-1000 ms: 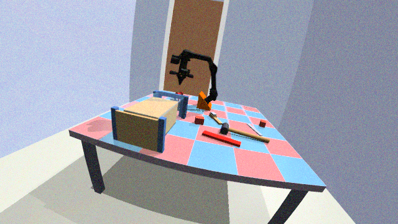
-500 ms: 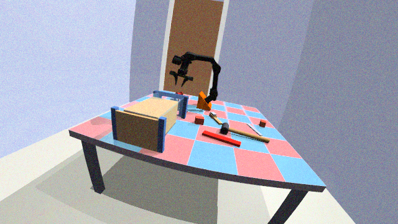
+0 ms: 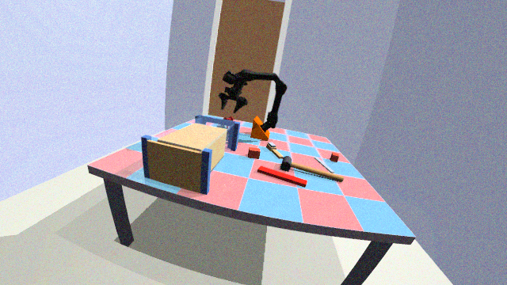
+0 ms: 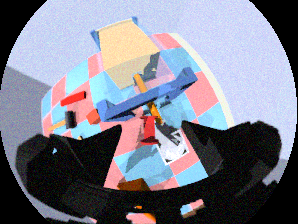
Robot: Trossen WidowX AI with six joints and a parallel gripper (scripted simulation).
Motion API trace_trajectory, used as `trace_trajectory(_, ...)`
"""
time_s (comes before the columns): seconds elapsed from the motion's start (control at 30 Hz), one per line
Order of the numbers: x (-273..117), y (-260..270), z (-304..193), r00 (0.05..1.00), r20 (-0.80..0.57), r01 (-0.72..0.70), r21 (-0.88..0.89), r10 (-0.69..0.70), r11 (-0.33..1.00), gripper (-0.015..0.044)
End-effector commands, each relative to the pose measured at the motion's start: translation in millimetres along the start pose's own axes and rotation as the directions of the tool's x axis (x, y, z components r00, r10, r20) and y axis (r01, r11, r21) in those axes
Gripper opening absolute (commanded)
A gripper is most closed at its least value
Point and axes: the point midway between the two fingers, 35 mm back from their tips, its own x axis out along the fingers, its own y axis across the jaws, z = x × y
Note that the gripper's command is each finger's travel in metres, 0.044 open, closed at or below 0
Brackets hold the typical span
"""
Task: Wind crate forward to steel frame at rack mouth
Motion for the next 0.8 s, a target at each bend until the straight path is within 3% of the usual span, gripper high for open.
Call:
trace_trajectory(0.0, 1.2, 1.3, -0.5, 1.0, 0.007, -0.005, 0.016, 0.005, 1.0, 0.044)
trace_trajectory(0.77, 35.0, 0.6, -13.4, 1.0, 0.007, -0.004, 0.016, 0.004, 1.0, 0.044)
